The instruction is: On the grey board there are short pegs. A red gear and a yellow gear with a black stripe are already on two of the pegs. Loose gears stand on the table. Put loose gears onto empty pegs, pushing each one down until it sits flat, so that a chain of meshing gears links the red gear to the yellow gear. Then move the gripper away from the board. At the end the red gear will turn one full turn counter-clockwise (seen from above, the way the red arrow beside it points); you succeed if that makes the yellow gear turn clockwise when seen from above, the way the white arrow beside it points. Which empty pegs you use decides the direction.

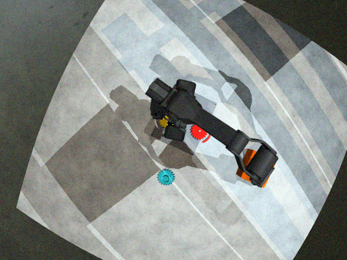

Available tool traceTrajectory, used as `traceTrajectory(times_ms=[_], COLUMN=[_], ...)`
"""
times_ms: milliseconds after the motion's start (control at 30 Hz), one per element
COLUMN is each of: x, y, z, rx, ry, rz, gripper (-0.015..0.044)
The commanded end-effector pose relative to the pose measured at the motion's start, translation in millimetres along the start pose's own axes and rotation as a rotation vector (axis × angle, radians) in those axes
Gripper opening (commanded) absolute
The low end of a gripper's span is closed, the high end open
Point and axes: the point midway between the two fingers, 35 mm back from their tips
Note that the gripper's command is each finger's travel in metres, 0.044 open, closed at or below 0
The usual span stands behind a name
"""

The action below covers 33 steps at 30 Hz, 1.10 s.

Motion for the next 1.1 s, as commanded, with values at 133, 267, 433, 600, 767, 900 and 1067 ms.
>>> traceTrajectory(times_ms=[133, 267, 433, 600, 767, 900, 1067], x=[2.1, 2.1, 2.1, 2.1, 2.1, 2.1, 2.1], y=[0.7, 0.7, 0.7, 0.7, 0.7, 0.7, 0.7], z=[-39.8, -39.8, -39.8, -39.8, -39.8, -39.8, -39.8], rx=[0.004, 0.004, 0.004, 0.004, 0.004, 0.004, 0.004], ry=[-0.011, -0.011, -0.011, -0.011, -0.011, -0.011, -0.011], rz=[0.000, 0.000, 0.000, 0.000, 0.000, 0.000, 0.000], gripper=[0.0376, 0.0440, 0.0440, 0.0440, 0.0440, 0.0440, 0.0440])
Point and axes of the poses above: the point midway between the two fingers, 35 mm back from their tips, its own z axis out along the fingers, its own y axis across the jaws, x = y × z, and after that the axes turned 6 degrees about z, right-handed
